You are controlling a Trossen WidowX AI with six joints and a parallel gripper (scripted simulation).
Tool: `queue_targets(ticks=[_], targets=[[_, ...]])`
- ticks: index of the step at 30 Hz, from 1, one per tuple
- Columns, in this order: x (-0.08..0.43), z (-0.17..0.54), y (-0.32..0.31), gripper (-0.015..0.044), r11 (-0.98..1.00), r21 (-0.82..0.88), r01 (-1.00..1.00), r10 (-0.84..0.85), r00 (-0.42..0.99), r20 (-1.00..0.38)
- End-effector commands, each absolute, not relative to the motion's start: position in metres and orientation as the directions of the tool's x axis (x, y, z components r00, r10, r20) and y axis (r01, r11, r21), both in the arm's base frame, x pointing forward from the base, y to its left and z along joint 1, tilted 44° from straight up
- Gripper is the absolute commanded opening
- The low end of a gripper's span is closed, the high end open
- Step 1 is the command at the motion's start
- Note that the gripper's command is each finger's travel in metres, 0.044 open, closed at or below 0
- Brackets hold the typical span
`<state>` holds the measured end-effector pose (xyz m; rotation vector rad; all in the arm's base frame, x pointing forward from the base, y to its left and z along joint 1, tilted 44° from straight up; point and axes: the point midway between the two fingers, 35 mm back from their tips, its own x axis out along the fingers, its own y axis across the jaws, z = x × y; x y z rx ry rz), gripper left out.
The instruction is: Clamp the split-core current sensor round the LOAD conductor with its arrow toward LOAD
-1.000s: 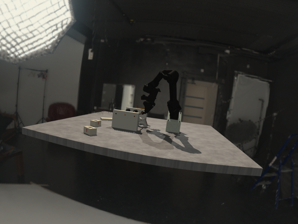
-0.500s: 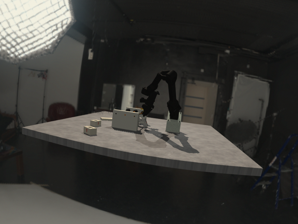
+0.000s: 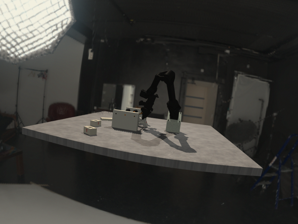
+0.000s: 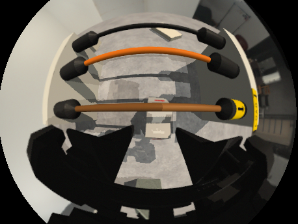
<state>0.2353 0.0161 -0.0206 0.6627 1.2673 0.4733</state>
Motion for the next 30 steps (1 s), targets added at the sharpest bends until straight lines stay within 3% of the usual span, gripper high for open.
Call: queue_targets(ticks=[1,3,6,21,26,30], targets=[[0.236,-0.025,0.022,0.0325,0.721,0.693,0.036,0.665,0.245,-0.705],[0.236,-0.025,0.023,0.0325,0.720,0.693,0.035,0.666,0.245,-0.705],[0.236,-0.023,0.019,0.0246,0.725,0.687,0.032,0.661,0.245,-0.709],[0.236,-0.023,0.019,0.0146,0.725,0.687,0.032,0.661,0.245,-0.709],[0.235,-0.021,0.019,0.0015,0.721,0.692,0.036,0.665,0.245,-0.705],[0.222,-0.021,0.017,0.0000,0.722,0.691,0.037,0.664,0.244,-0.706]])
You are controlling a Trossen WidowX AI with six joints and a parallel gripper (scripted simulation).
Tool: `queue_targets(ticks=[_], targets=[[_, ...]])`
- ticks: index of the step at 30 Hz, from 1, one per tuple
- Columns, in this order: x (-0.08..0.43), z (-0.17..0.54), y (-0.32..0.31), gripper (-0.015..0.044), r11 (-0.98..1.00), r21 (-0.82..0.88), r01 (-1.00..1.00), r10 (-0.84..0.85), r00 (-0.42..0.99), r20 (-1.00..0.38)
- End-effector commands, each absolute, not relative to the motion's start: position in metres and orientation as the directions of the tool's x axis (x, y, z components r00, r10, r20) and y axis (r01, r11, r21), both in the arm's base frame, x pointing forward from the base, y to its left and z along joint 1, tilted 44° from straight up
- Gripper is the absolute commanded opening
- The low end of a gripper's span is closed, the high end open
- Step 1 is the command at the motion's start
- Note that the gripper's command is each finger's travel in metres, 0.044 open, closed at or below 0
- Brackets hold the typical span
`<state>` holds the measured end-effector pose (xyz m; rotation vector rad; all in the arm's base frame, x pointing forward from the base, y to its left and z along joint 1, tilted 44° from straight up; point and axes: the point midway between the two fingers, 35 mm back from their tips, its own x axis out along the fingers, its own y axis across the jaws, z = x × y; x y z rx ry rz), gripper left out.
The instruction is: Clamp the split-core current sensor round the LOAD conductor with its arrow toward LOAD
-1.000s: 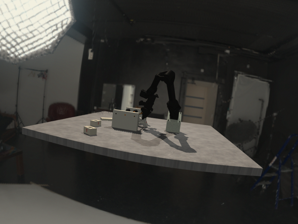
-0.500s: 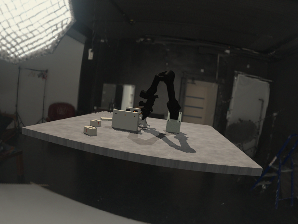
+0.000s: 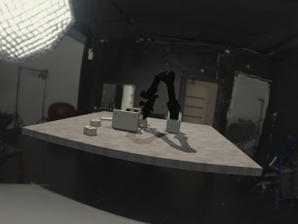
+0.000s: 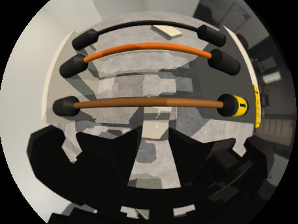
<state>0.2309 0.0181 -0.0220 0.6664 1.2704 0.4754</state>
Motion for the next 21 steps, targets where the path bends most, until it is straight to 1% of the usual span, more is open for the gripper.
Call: queue_targets(ticks=[1,8,16,21], targets=[[0.218,-0.021,0.016,0.0000,0.722,0.691,0.037,0.664,0.244,-0.707],[0.183,-0.022,0.017,0.0000,0.721,0.692,0.038,0.665,0.243,-0.706],[0.182,-0.023,0.018,0.0000,0.721,0.692,0.038,0.665,0.243,-0.706],[0.184,-0.022,0.018,0.0131,0.717,0.696,0.041,0.668,0.243,-0.703]])
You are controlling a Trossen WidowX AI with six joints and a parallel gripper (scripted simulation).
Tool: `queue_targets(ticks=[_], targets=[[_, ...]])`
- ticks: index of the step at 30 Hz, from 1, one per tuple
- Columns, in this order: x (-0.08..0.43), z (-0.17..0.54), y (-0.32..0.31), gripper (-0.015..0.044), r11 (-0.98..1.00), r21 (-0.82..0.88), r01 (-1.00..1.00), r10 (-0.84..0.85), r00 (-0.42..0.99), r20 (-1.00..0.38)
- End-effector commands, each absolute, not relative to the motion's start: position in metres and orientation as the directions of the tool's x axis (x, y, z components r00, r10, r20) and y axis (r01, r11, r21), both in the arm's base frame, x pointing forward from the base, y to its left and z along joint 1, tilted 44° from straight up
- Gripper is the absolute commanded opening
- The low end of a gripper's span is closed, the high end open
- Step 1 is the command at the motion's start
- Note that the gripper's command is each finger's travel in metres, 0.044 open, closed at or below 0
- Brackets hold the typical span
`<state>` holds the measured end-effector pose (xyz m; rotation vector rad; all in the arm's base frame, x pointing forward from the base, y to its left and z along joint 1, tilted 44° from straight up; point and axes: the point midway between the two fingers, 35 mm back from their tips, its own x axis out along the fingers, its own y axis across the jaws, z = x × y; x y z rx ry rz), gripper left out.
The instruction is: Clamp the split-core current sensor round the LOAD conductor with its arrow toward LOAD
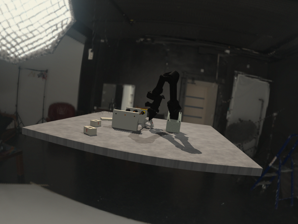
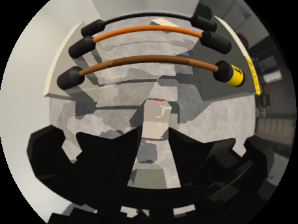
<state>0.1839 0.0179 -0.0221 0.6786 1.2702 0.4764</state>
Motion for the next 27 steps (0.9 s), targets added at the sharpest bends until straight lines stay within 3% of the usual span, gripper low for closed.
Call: queue_targets(ticks=[1,8,22,27], targets=[[0.184,-0.022,0.018,0.0157,0.717,0.696,0.041,0.668,0.243,-0.703],[0.184,-0.022,0.018,0.0325,0.717,0.696,0.041,0.668,0.243,-0.703],[0.168,0.016,-0.020,0.0320,0.719,0.693,0.053,0.664,0.239,-0.708],[0.177,0.018,-0.022,0.0320,0.599,0.675,0.431,0.678,0.176,-0.714]])
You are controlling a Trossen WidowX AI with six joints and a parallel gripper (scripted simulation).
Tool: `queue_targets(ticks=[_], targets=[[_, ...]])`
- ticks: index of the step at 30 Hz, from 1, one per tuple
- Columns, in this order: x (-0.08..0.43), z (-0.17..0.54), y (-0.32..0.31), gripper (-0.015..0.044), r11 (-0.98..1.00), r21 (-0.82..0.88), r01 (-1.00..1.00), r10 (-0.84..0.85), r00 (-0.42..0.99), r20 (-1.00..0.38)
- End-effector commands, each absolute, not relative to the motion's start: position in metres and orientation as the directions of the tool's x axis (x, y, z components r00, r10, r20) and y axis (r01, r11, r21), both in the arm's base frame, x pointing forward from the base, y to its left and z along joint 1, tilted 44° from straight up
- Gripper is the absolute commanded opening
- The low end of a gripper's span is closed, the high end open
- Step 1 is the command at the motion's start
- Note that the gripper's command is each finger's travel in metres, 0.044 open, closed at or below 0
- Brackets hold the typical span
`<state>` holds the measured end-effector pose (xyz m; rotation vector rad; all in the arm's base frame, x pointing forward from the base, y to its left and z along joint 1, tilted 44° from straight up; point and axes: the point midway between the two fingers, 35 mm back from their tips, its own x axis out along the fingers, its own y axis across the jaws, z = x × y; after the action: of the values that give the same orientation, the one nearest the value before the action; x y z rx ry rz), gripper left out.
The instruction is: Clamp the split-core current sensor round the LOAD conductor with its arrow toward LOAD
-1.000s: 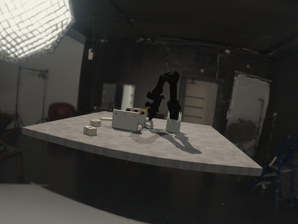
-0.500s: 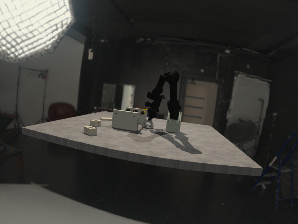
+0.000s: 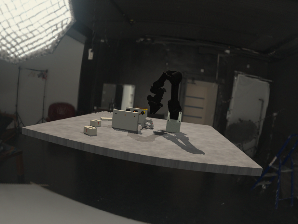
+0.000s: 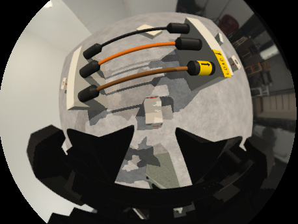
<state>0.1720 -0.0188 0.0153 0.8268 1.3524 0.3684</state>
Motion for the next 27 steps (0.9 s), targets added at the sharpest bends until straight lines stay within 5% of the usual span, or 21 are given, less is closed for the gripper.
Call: queue_targets(ticks=[1,7,13,27], targets=[[0.179,0.018,-0.022,0.0320,0.562,0.650,0.512,0.681,0.161,-0.715],[0.192,0.018,-0.023,0.0320,0.283,0.358,0.890,0.691,0.069,-0.720],[0.205,0.018,-0.022,0.0320,-0.007,-0.023,1.000,0.691,-0.012,-0.722],[0.206,0.012,-0.017,0.0320,-0.016,-0.035,0.999,0.691,-0.014,-0.723]])
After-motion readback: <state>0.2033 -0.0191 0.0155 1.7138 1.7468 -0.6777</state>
